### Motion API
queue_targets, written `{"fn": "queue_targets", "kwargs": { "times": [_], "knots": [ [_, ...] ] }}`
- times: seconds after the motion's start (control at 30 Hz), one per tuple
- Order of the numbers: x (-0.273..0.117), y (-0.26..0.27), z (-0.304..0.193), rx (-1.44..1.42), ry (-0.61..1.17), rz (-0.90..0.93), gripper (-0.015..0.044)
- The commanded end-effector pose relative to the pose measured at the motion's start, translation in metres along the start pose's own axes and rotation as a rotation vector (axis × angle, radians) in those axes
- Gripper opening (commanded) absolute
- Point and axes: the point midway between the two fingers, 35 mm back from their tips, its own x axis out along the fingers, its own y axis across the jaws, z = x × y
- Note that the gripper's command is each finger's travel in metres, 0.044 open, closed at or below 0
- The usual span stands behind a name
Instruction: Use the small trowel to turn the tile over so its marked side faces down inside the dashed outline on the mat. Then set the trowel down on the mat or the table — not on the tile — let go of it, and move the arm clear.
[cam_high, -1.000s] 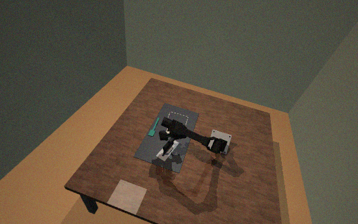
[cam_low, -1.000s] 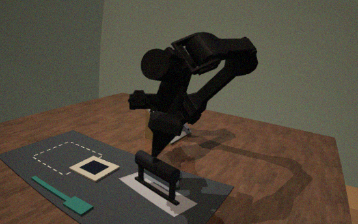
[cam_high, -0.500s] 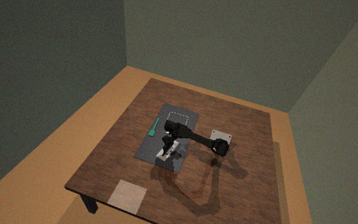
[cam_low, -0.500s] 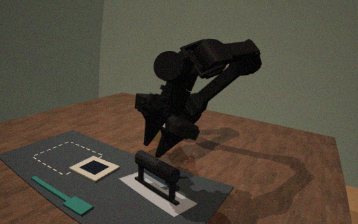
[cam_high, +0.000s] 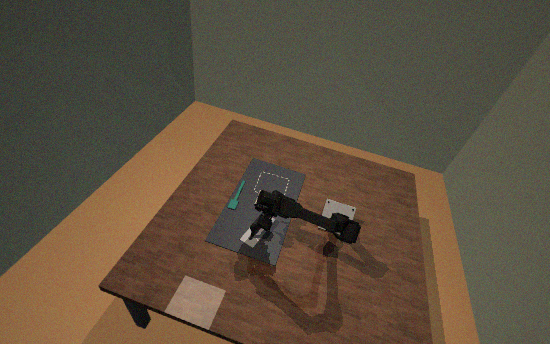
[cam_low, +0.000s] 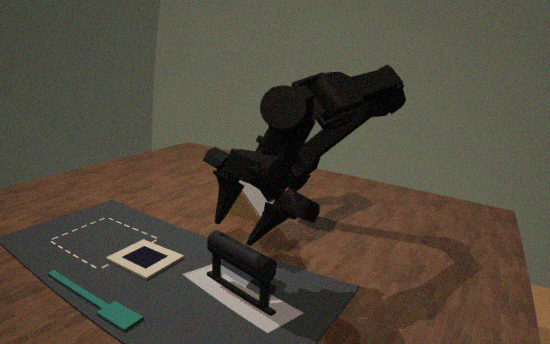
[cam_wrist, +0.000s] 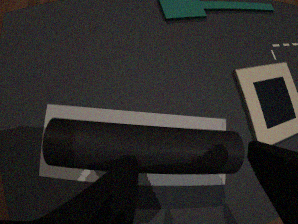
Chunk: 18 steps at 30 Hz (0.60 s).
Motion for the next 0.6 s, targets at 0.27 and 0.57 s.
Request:
{"fn": "queue_targets", "kwargs": {
  "times": [0.27, 0.57],
  "knots": [
    [0.004, 0.001, -0.009, -0.398, -0.109, -0.037, 0.03],
    [0.005, 0.002, -0.016, -0.687, -0.191, -0.08, 0.03]
  ]
}}
